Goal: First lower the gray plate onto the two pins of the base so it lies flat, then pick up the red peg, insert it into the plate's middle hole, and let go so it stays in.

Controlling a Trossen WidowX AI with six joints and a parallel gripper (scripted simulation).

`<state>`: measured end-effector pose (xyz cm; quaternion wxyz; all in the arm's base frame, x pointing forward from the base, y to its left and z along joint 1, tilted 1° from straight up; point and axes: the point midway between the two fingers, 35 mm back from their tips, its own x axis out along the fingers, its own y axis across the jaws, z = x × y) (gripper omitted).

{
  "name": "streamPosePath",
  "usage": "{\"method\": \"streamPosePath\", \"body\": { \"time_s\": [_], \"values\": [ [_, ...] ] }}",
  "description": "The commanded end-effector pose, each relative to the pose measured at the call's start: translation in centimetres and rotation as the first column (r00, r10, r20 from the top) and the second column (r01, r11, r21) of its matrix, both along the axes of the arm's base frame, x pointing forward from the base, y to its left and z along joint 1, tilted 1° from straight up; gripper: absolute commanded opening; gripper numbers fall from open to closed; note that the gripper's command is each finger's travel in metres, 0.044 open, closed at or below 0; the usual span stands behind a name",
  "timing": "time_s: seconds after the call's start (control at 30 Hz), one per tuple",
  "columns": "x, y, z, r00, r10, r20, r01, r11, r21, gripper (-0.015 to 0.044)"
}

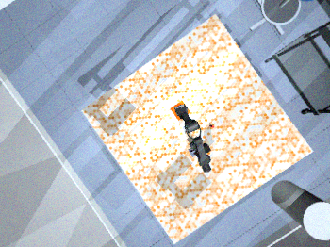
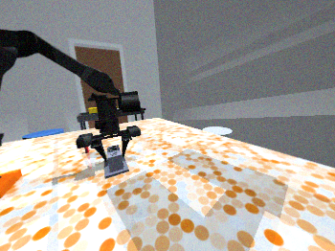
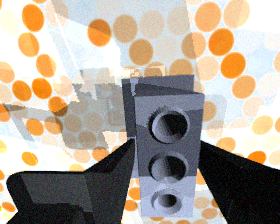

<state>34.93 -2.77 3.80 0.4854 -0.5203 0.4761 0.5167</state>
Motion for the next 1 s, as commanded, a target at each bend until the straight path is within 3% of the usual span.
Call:
{"method": "streamPosePath", "body": {
  "time_s": [0.0, 0.13, 0.3, 0.57, 0.8, 0.87, 0.97],
  "values": [
    [0.0, 0.0, 0.0, 1.000, 0.000, 0.000, 0.000, 1.000, 0.000, 0.0341],
    [0.0, 0.0, 0.0, 1.000, 0.000, 0.000, 0.000, 1.000, 0.000, 0.0440],
    [0.2, 0.0, 1.0, 1.000, 0.001, 0.000, -0.001, 1.000, 0.000, 0.0440],
    [-0.1, 0.0, 11.6, 1.000, 0.007, -0.001, -0.007, 1.000, -0.002, 0.0440],
    [0.3, 0.0, 11.8, 1.000, 0.007, -0.001, -0.007, 1.000, -0.002, 0.0440],
    [0.2, 0.4, 11.8, 0.999, -0.046, -0.001, 0.046, 0.999, -0.001, 0.0440],
    [-0.4, 2.4, 11.9, 0.963, -0.270, -0.003, 0.270, 0.963, 0.003, 0.0440]
  ]
}}
